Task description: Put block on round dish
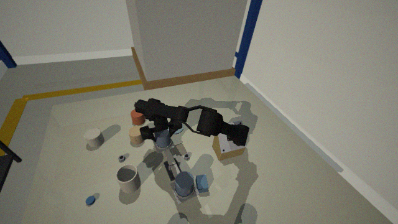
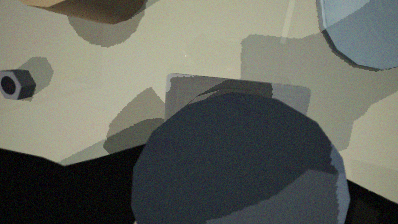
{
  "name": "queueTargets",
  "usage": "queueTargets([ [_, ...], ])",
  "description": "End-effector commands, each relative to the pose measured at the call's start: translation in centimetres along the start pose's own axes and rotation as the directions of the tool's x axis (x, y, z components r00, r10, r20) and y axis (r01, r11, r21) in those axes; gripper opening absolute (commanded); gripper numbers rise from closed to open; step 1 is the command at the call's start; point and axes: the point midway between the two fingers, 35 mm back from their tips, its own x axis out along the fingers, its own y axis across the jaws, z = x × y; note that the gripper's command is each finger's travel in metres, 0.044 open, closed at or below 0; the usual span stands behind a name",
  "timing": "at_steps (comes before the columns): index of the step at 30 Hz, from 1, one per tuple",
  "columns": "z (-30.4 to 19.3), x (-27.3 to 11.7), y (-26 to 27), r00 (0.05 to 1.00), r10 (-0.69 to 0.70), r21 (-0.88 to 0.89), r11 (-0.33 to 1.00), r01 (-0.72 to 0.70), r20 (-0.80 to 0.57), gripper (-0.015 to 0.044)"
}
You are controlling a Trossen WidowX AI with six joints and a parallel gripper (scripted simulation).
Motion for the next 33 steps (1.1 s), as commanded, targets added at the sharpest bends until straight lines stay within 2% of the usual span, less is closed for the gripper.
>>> queueTargets([
  [1, 0.2, -0.7, 0.2, 1.0, 0.005, -0.009, 1.0, -0.005, 0.011, 0.0],
  [33, 0.4, -4.7, 0.4, 1.0, 0.004, -0.008, 1.0, -0.004, 0.014, 0.0],
])
